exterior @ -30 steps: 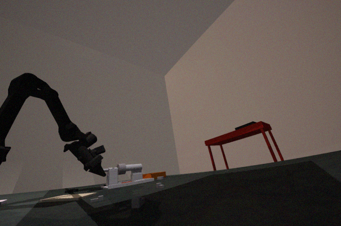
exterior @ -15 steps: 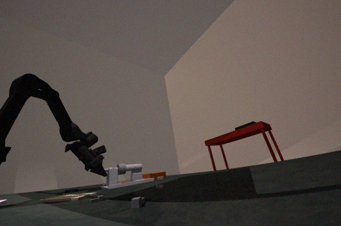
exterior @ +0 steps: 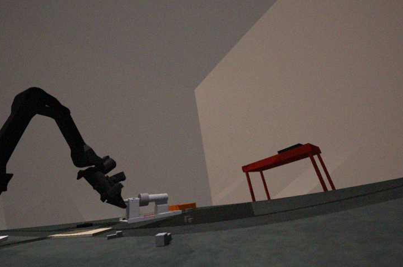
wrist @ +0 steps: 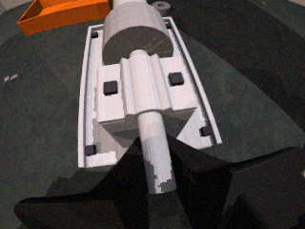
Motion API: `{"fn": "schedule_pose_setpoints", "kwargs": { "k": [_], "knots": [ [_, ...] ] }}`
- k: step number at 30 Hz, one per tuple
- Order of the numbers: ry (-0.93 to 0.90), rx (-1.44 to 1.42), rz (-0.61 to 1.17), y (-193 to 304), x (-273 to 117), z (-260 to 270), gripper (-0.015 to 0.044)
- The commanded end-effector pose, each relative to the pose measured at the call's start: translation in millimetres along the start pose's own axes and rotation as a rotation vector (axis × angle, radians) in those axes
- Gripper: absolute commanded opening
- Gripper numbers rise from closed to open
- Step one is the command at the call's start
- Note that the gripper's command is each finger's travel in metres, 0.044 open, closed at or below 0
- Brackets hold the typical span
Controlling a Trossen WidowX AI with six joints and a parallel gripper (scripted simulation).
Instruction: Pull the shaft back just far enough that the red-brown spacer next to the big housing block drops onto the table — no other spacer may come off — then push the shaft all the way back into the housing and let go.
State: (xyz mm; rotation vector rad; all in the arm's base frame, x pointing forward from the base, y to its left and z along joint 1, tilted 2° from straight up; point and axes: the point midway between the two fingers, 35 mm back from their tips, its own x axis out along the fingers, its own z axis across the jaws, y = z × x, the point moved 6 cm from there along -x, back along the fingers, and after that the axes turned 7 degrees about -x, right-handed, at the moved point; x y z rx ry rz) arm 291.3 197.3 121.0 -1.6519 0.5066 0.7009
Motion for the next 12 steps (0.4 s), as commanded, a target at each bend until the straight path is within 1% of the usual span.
{"fn": "schedule_pose_setpoints", "kwargs": {
  "k": [1,10,12],
  "knots": [
    [0.0,0.0,0.0,0.0,0.0,-0.1,0.0079],
    [0.0,0.0,0.0,0.0,0.0,-0.1,0.0315],
    [0.0,0.001,0.0,-0.3,-5.9,0.5,0.0367]
  ]
}}
